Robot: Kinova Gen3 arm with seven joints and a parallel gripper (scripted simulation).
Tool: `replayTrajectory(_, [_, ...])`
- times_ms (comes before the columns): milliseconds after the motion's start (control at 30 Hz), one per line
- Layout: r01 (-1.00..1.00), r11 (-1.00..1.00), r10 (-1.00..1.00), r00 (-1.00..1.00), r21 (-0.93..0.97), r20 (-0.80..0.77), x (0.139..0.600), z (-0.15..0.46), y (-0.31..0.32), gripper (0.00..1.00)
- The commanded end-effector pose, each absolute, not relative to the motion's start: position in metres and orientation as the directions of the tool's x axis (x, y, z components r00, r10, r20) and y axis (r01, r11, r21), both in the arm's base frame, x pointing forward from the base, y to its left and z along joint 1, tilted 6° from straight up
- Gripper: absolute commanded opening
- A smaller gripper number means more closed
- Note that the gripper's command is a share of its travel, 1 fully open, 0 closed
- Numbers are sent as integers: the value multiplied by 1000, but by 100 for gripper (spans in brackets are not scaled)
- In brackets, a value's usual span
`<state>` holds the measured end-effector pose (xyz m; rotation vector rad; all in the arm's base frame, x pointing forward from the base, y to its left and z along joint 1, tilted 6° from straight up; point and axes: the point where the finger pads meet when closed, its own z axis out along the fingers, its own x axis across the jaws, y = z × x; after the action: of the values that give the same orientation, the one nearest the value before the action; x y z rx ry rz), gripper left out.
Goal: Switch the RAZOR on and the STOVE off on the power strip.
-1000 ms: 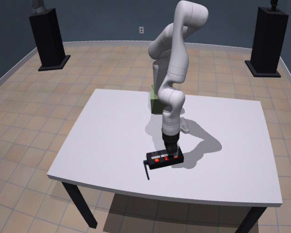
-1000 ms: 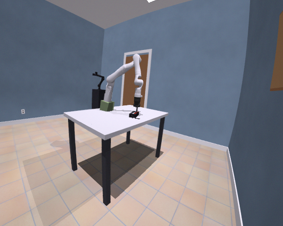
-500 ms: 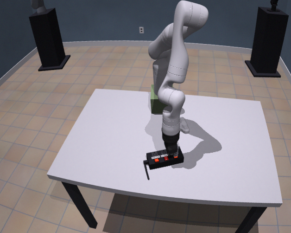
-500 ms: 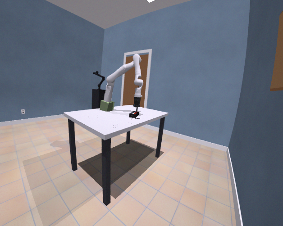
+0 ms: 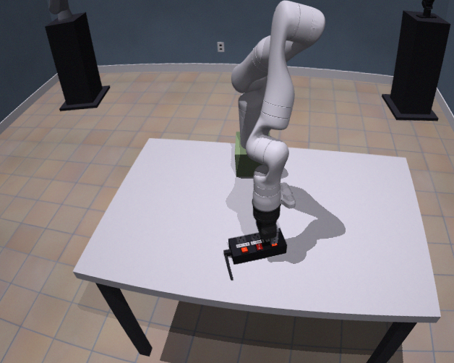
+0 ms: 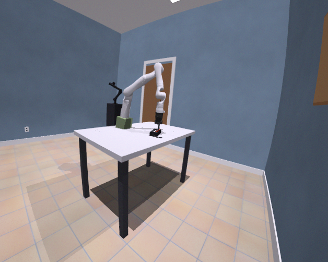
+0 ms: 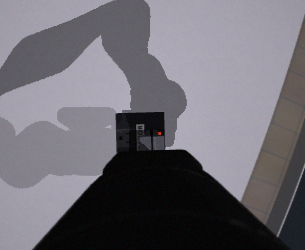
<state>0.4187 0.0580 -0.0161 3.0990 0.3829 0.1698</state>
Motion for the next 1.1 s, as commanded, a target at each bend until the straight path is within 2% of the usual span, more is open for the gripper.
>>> replayTrajectory(0, [241, -970, 243, 964, 29, 105, 419, -17, 57, 0])
replayTrajectory(533, [242, -970, 243, 964, 29, 105, 419, -15, 57, 0])
replayTrajectory(1067, [242, -970, 243, 964, 29, 105, 415, 19, 58, 0])
